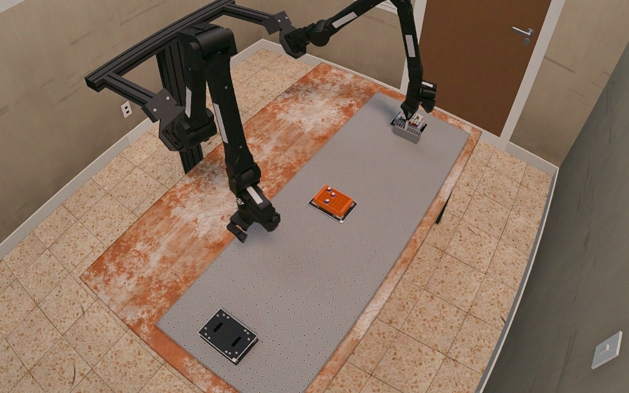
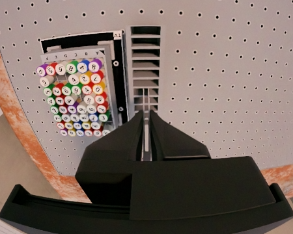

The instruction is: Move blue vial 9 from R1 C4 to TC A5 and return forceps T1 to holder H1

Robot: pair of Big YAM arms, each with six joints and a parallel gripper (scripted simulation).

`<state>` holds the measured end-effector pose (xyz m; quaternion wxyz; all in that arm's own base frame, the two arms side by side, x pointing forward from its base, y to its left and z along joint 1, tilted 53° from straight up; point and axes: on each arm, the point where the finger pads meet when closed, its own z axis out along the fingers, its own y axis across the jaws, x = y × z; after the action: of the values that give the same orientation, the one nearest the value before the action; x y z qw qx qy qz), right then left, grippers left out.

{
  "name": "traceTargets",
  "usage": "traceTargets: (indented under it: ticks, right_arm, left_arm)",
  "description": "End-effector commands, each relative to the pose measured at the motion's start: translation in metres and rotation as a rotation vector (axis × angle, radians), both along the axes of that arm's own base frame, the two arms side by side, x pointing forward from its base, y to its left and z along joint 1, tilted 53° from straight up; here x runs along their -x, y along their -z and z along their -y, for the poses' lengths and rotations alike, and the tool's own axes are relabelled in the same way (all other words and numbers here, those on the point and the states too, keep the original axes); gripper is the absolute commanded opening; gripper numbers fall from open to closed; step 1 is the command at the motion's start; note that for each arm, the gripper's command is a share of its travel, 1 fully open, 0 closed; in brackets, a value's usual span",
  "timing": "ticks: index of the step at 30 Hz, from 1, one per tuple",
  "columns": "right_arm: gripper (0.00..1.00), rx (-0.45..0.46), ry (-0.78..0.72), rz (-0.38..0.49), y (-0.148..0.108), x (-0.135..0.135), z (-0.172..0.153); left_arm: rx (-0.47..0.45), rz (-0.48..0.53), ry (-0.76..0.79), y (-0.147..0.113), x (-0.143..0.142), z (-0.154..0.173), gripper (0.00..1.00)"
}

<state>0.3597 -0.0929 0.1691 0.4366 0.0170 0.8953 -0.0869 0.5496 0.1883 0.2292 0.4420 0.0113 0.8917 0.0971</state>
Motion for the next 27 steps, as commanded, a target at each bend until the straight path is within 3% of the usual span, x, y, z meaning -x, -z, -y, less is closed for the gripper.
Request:
traceTargets:
  ticks: [1, 27]
  right_arm:
    - [1.00, 0.012, 0.000, 0.010, -0.0062, -0.0021, 0.0022]
    - [1.00, 0.012, 0.000, 0.010, -0.0062, -0.0021, 0.0022]
  left_arm:
    - [-0.003, 0.032, -0.004, -0.0113, -0.0146, -0.0015, 0.07]
    - [-0.002, 0.032, -0.001, -0.0057, -0.0187, -0.0008, 0.07]
